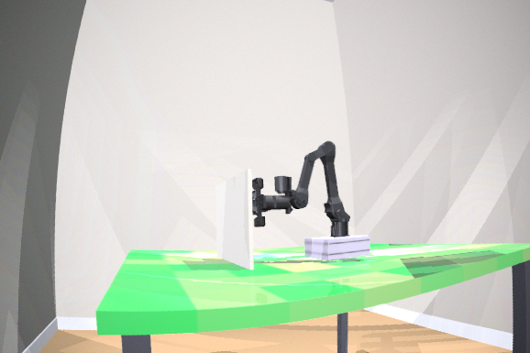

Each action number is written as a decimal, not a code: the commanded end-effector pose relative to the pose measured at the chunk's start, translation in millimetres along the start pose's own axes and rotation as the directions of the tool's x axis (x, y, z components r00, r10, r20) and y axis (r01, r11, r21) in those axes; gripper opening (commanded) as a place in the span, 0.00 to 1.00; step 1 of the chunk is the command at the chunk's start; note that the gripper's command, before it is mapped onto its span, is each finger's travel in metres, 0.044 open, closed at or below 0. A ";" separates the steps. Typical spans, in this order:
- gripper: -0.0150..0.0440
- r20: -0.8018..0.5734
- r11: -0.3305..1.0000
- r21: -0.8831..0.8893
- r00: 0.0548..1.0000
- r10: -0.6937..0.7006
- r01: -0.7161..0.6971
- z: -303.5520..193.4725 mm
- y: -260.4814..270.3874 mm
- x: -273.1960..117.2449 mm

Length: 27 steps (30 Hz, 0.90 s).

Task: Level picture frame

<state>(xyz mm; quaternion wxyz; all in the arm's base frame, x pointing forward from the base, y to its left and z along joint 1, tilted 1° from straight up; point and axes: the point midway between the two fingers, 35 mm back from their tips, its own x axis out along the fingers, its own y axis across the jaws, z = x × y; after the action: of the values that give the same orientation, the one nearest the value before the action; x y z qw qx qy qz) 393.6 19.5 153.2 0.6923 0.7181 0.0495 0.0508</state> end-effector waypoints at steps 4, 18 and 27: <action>0.25 0.001 0.999 -0.040 1.000 0.001 -0.001 -0.2 -0.1 0.1; 0.69 0.000 1.000 -0.030 1.000 0.000 0.000 -0.1 -0.1 0.1; 0.69 0.003 0.995 0.104 1.000 0.004 -0.004 1.2 -0.7 -73.7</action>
<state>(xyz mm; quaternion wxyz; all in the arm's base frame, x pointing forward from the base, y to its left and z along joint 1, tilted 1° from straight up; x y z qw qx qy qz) 344.7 10.0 157.1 0.6702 0.7390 0.0456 0.0513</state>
